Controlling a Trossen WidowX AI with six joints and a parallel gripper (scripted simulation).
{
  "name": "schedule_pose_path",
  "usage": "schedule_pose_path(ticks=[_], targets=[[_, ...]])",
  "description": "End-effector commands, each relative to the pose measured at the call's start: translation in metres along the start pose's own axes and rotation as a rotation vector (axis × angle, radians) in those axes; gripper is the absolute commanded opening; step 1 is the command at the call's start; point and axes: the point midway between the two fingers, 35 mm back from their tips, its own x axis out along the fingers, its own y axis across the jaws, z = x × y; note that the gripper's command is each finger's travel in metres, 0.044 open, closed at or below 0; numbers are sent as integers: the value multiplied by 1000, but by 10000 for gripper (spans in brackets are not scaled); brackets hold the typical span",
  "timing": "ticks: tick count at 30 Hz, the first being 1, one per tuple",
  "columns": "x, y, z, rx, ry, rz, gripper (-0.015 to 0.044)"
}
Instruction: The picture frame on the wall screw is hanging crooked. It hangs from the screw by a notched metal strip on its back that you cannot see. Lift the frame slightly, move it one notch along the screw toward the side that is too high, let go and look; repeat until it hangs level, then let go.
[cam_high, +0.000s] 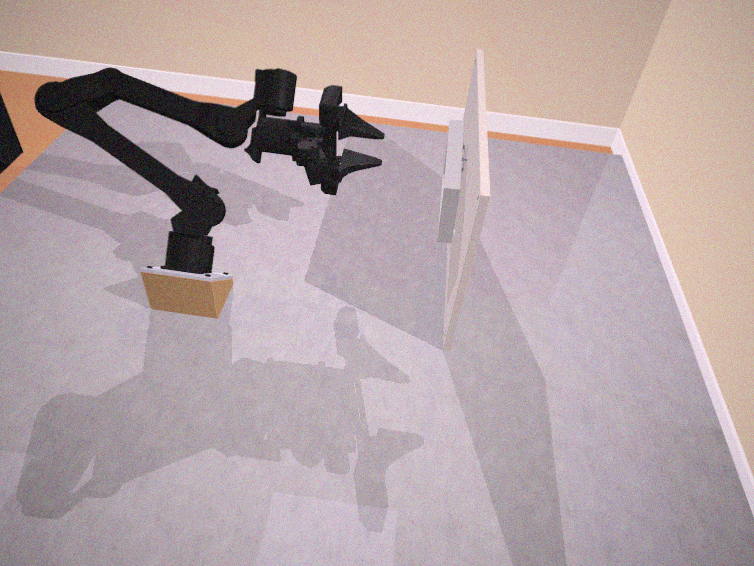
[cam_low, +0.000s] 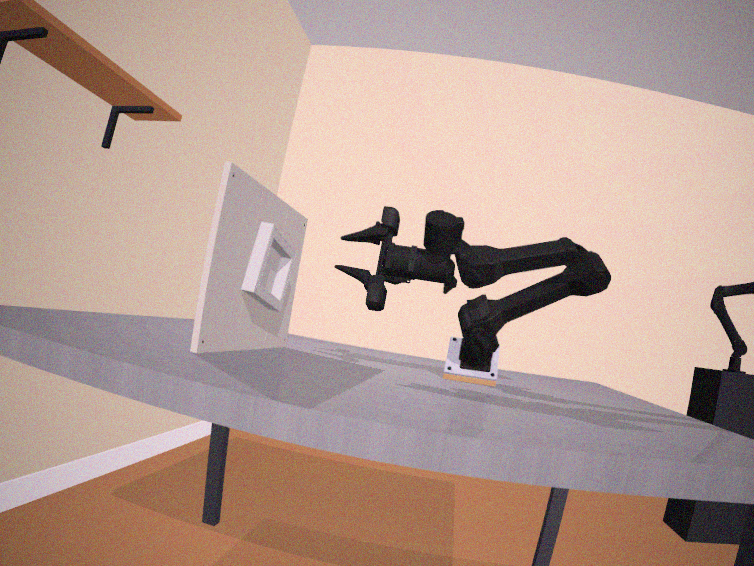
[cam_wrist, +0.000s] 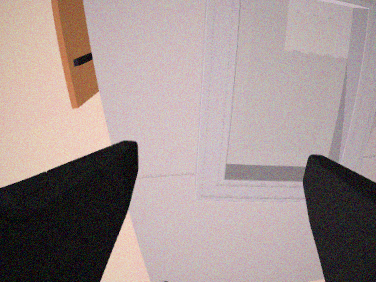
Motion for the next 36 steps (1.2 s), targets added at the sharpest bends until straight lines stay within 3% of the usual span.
schedule_pose_path(ticks=[1,12,36], targets=[[6,2,-2,-4,-2,6,260],[78,2,0,-5,1,8,260],[85,2,0,-5,1,8,260]])
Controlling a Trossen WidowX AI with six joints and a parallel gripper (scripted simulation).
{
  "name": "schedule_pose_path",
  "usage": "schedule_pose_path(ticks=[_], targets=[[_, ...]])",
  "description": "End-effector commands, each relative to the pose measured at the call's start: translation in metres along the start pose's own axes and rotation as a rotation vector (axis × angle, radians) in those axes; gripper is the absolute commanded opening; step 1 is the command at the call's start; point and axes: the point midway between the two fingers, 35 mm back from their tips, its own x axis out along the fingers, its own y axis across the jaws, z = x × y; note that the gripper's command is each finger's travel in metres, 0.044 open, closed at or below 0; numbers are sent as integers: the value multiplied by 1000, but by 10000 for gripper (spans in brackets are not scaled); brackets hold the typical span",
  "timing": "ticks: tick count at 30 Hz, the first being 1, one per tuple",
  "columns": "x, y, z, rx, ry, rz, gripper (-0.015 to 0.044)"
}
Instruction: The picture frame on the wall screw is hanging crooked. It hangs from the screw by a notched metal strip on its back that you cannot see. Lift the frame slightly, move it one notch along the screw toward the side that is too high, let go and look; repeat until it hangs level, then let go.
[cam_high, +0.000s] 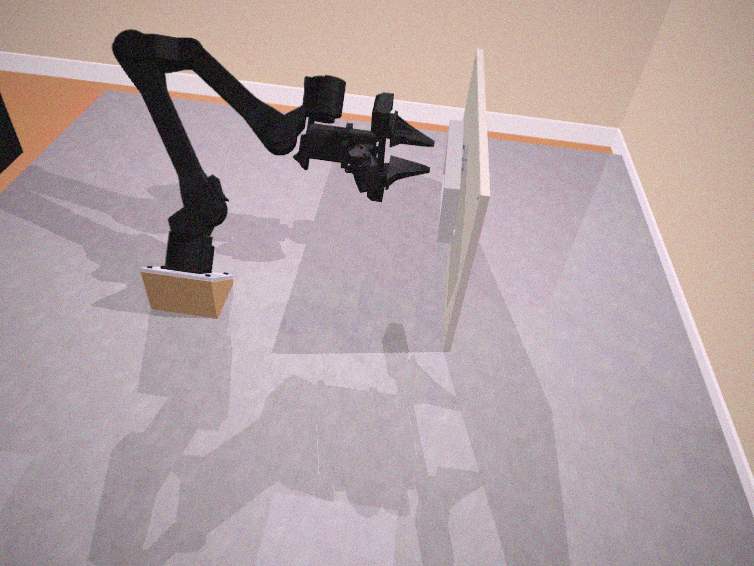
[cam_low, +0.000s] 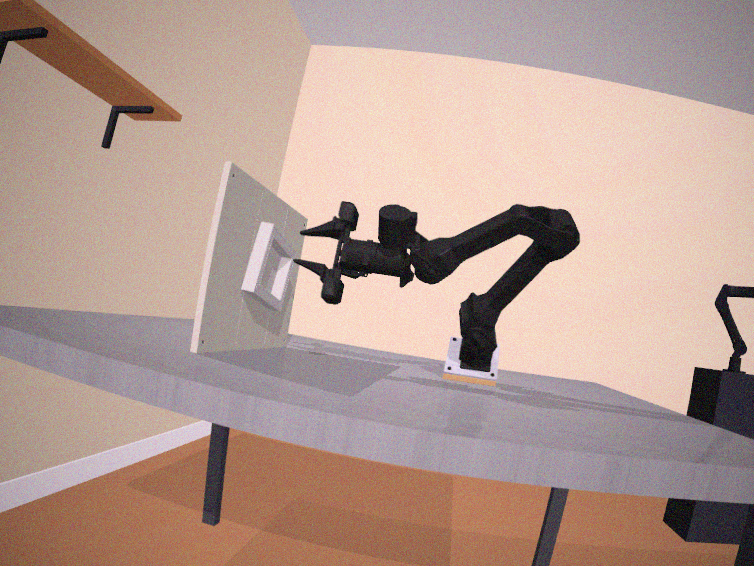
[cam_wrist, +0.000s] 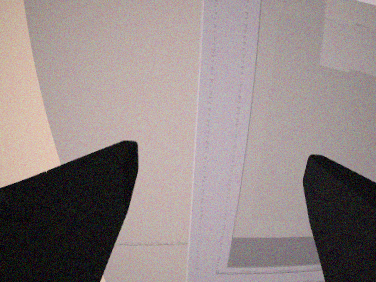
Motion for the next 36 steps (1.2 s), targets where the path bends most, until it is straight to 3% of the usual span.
schedule_pose_path(ticks=[1,21,36], targets=[[5,2,-2,-3,7,2,260],[37,2,-2,-3,8,3,260],[38,2,-2,-3,8,3,260]])
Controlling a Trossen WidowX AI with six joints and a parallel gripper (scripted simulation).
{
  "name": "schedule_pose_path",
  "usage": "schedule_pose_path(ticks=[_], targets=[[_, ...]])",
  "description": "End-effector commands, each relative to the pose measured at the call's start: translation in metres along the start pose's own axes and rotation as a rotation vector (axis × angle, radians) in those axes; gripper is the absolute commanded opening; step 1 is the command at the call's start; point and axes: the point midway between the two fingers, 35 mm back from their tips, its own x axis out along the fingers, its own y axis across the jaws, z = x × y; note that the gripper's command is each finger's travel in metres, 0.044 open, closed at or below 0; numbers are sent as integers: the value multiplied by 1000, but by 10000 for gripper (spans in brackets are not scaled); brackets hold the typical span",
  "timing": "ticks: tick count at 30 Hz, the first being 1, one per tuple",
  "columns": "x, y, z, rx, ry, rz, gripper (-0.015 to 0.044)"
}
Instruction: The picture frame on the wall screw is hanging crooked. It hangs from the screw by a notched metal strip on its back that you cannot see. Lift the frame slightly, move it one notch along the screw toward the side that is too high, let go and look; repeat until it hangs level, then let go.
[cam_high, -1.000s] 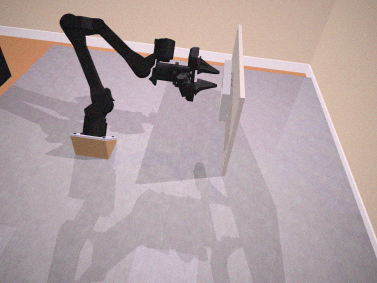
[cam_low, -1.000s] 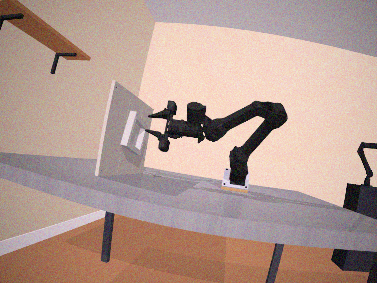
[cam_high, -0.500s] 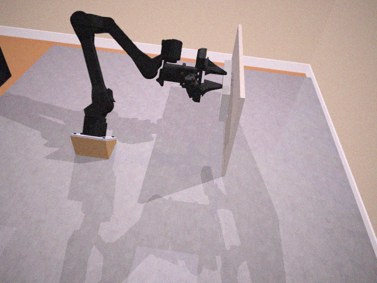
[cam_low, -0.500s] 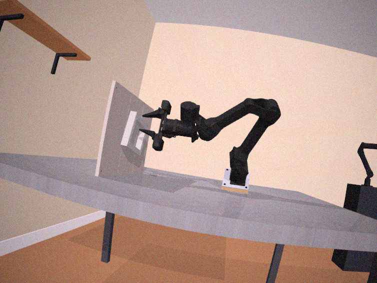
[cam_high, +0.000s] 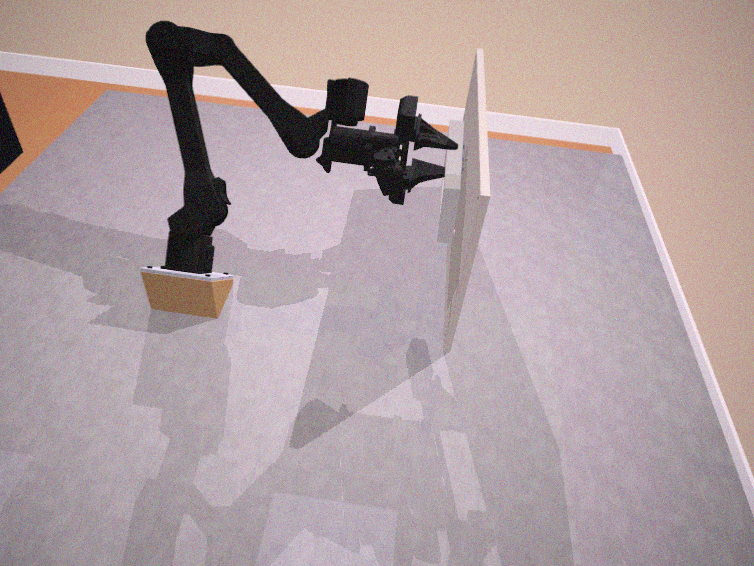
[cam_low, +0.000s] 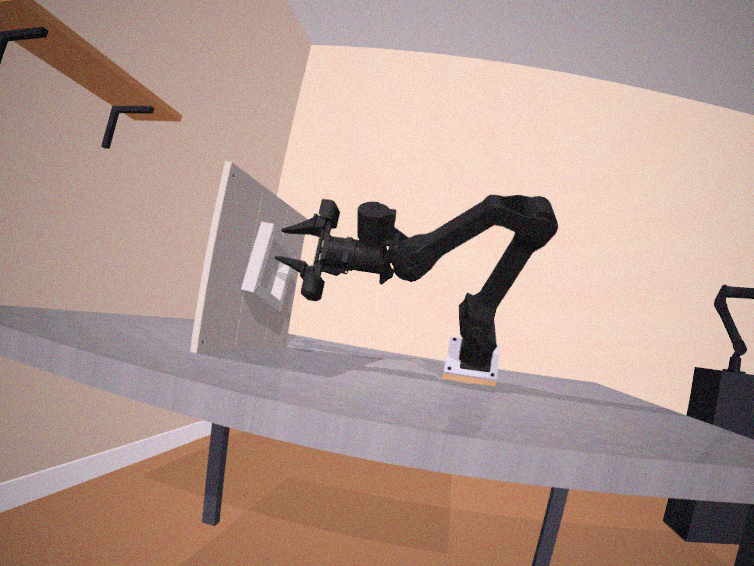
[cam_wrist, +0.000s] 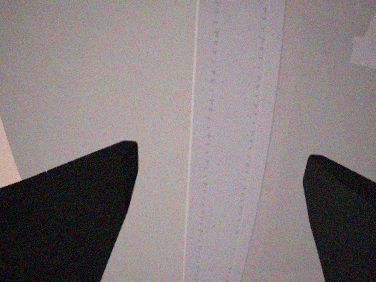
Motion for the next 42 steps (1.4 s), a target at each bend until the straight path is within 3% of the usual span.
schedule_pose_path(ticks=[1,30,37,42], targets=[[0,1,-2,-3,7,2,260],[1,2,-2,-3,7,2,260],[1,2,-2,-3,7,2,76],[1,2,-2,-3,7,2,43]])
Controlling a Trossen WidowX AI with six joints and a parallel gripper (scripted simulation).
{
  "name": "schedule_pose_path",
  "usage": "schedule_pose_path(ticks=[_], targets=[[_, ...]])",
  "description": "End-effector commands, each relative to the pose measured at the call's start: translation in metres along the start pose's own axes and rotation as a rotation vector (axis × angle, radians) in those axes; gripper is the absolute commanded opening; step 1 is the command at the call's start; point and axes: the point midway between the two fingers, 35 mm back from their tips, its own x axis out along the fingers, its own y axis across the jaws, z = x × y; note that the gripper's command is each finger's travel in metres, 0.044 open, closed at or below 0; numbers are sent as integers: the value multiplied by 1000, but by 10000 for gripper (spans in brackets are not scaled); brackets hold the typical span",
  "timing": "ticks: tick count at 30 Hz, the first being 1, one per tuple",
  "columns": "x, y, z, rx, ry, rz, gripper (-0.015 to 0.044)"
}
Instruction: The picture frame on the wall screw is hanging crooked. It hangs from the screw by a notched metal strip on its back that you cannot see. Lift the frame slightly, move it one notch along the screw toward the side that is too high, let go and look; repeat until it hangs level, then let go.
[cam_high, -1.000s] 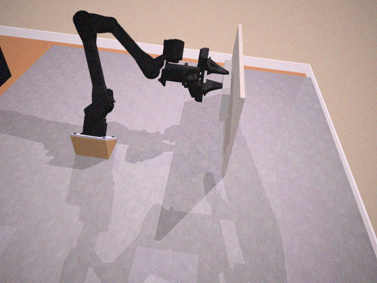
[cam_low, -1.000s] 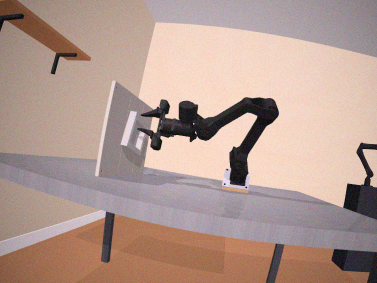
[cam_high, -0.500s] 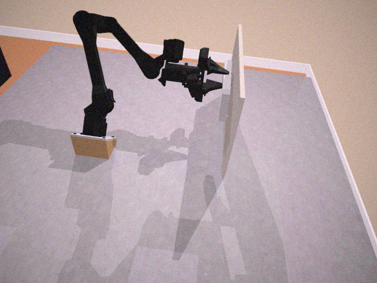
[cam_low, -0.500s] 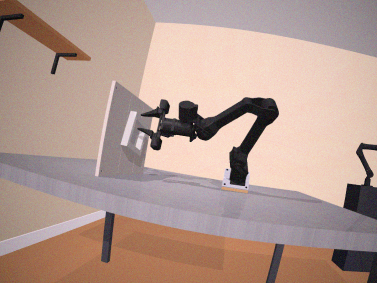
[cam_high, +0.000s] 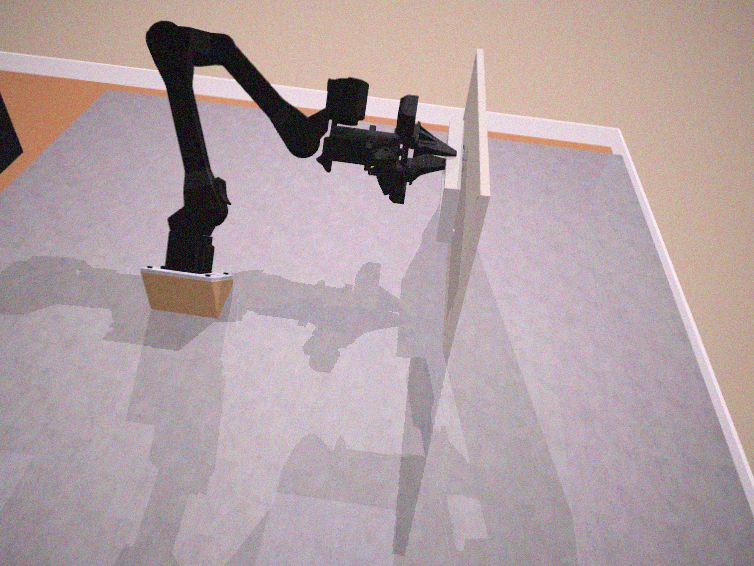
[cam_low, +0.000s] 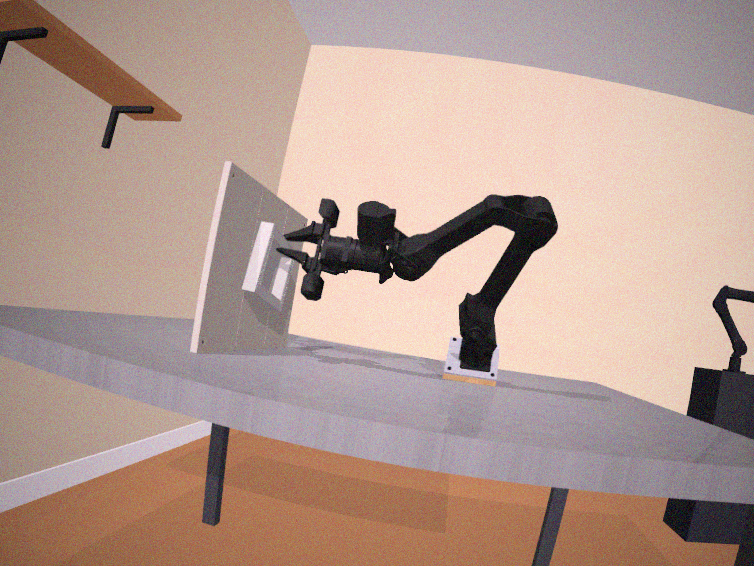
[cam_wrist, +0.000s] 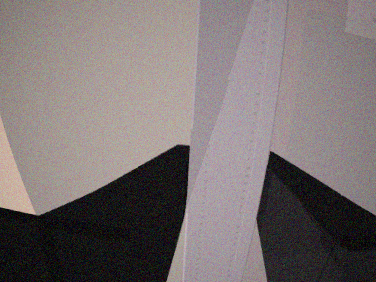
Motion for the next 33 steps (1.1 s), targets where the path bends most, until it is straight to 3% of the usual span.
schedule_pose_path(ticks=[1,4,33], targets=[[0,1,0,-3,1,2,36],[0,1,0,-3,1,2,0],[0,7,0,-4,1,2,0]])
